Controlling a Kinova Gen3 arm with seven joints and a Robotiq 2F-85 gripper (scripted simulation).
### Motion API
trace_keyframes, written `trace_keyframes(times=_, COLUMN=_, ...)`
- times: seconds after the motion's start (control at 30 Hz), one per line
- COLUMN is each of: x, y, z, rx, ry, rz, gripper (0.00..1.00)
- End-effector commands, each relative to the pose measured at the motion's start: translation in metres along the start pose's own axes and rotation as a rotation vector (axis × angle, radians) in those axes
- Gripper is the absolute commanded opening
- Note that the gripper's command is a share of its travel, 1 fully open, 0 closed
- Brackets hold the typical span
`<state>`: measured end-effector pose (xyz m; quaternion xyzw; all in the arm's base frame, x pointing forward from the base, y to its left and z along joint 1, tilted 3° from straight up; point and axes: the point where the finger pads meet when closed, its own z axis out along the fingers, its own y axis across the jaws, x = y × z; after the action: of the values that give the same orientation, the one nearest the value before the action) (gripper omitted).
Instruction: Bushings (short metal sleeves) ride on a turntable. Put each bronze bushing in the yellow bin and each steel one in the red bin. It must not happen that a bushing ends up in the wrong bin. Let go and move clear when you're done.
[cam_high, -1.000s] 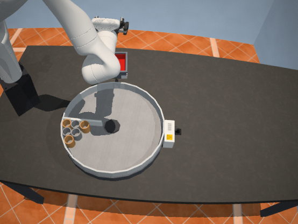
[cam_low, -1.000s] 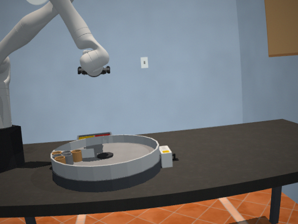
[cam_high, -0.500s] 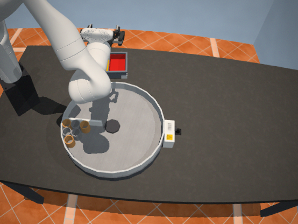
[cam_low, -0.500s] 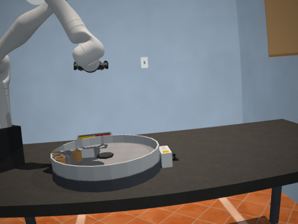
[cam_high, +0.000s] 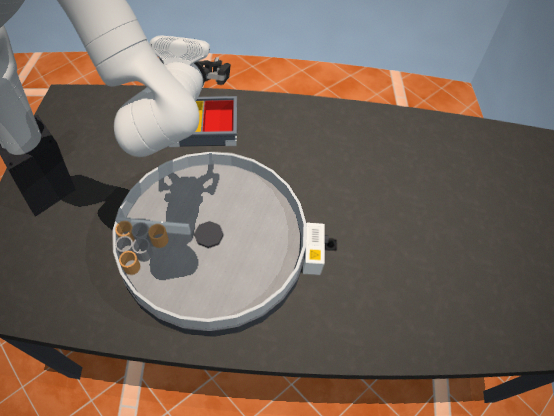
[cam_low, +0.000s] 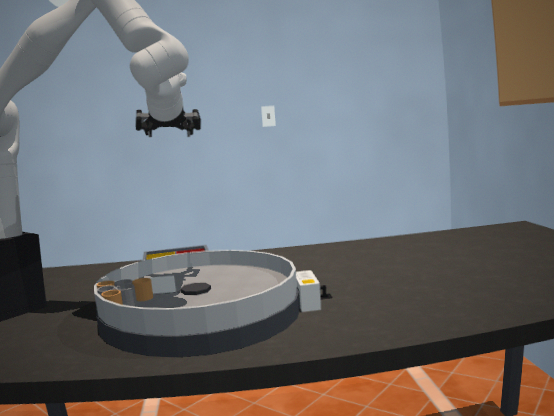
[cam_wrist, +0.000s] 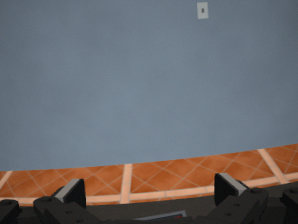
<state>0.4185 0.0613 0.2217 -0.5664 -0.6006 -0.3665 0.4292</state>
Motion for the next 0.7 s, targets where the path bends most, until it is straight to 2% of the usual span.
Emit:
trace_keyframes(times=0.0, x=0.0172, y=0.0007, z=0.0019, rx=-0.001, ry=-0.077, rz=-0.037, gripper=1.0)
trace_keyframes(times=0.13, x=0.0172, y=0.0007, z=0.0018, rx=-0.021, ry=-0.304, rz=-0.036, gripper=1.0)
trace_keyframes(times=0.3, x=0.0172, y=0.0007, z=0.0018, rx=-0.021, ry=-0.304, rz=-0.036, gripper=1.0)
trace_keyframes(times=0.47, x=0.0172, y=0.0007, z=0.0018, rx=-0.045, ry=-0.588, rz=-0.034, gripper=1.0)
trace_keyframes(times=0.57, x=0.0172, y=0.0007, z=0.0018, rx=-0.045, ry=-0.588, rz=-0.034, gripper=1.0)
trace_keyframes(times=0.67, x=0.0171, y=0.0007, z=0.0018, rx=-0.06, ry=-0.758, rz=-0.032, gripper=1.0)
